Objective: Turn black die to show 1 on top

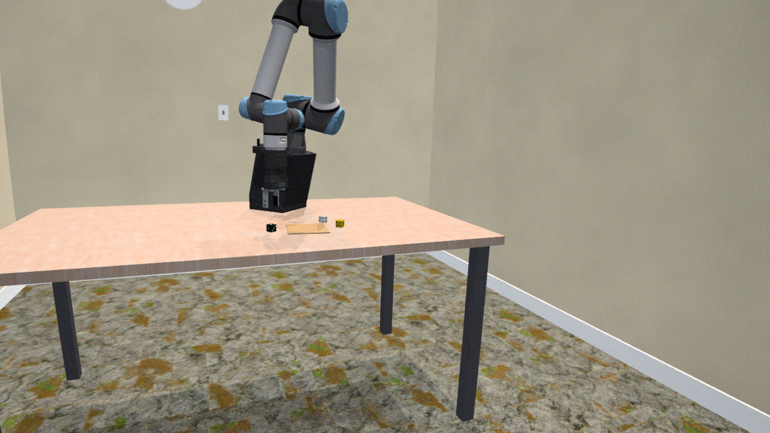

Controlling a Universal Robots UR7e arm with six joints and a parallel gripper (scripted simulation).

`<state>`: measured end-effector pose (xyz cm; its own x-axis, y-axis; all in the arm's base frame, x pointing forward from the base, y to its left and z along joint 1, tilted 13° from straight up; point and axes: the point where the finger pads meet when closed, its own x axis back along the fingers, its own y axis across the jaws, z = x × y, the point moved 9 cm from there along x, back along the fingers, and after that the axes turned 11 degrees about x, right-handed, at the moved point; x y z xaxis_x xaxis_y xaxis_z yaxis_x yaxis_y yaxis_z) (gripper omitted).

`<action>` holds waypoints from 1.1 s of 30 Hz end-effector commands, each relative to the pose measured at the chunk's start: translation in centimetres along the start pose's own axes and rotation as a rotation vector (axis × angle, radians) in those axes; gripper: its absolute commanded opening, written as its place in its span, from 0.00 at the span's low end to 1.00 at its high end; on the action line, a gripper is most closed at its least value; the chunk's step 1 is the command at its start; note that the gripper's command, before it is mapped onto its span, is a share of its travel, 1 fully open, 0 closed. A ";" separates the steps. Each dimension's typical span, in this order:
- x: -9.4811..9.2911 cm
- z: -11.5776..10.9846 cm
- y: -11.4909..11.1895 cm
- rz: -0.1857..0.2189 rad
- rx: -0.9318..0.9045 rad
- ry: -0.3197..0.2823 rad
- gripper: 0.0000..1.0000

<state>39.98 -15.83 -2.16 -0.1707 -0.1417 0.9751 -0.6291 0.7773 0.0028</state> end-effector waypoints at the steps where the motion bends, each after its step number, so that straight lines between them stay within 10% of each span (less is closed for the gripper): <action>1: 0.0 0.0 0.0 0.001 0.000 0.000 0.79; 33: -0.4 0.0 0.0 0.001 0.000 0.000 0.79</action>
<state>40.03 -15.81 -2.39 -0.1710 -0.1414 0.9751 -0.6291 0.7773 0.0024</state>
